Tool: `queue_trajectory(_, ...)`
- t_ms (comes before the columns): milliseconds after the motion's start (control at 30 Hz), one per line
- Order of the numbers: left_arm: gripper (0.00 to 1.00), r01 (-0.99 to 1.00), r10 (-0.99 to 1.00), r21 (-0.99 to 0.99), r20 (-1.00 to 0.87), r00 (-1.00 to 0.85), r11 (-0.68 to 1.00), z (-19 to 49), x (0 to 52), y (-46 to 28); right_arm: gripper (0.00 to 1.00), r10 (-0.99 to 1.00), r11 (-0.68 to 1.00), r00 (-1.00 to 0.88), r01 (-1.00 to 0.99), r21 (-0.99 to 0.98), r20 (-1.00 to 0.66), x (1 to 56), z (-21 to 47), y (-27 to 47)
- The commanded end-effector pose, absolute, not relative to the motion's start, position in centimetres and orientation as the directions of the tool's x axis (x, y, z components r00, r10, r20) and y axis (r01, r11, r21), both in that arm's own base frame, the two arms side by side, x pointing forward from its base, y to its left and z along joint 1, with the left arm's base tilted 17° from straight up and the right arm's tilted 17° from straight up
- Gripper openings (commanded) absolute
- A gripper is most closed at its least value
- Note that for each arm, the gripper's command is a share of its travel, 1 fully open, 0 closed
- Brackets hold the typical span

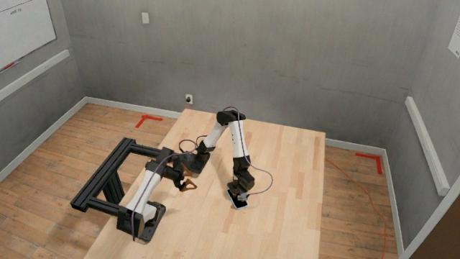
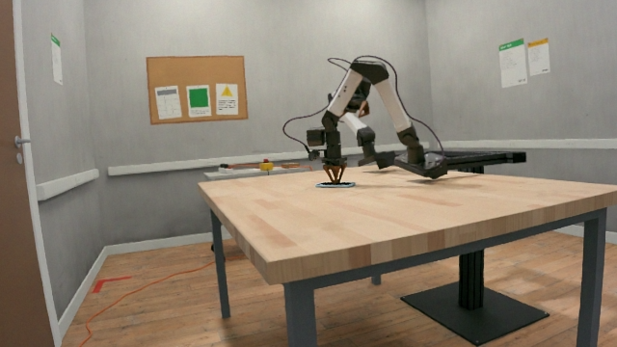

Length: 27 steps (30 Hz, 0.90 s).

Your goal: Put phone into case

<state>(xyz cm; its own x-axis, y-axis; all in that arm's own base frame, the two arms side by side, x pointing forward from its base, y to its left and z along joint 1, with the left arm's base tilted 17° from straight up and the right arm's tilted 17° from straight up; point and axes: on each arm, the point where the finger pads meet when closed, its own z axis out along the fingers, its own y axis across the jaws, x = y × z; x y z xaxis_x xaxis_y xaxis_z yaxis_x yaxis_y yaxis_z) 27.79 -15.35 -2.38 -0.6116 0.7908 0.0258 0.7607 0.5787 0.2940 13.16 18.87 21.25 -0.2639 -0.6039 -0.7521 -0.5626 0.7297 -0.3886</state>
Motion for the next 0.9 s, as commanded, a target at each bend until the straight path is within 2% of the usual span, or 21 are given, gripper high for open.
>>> queue_trajectory(0,0.35,0.76,0.791,0.292,0.019,-0.611,0.58,-1.4,27.8,-16.2,1.0,-0.6,0.733,-0.265,-0.56,-0.386,-0.755,13.1,21.4,19.0)
queue_trajectory(133,0.35,0.752,0.788,0.299,-0.002,-0.615,0.587,1.4,27.5,-16.7,1.0,-0.6,0.733,-0.265,-0.56,-0.386,-0.755,13.1,21.4,19.0)
queue_trajectory(433,0.35,0.753,0.782,0.293,0.028,-0.623,0.589,0.6,27.2,-16.1,1.0,-0.6,0.733,-0.265,-0.56,-0.386,-0.755,13.1,21.4,19.0)
queue_trajectory(600,0.92,0.68,0.729,0.287,-0.116,-0.675,0.675,1.3,27.7,-17.5,1.0,-0.6,0.733,-0.265,-0.56,-0.386,-0.755,13.1,21.4,19.0)
queue_trajectory(633,1.0,0.657,0.709,0.284,-0.148,-0.69,0.699,1.6,27.6,-17.5,1.0,-0.6,0.733,-0.265,-0.56,-0.386,-0.755,13.1,21.4,19.0)
queue_trajectory(800,1.0,0.523,0.587,0.269,-0.316,-0.745,0.809,3.5,25.8,-16.7,1.0,-0.6,0.733,-0.265,-0.56,-0.386,-0.755,13.1,21.4,19.0)
queue_trajectory(867,1.0,0.523,0.587,0.269,-0.316,-0.745,0.809,3.5,25.8,-16.7,1.0,-0.6,0.733,-0.265,-0.56,-0.386,-0.755,13.1,21.4,19.0)
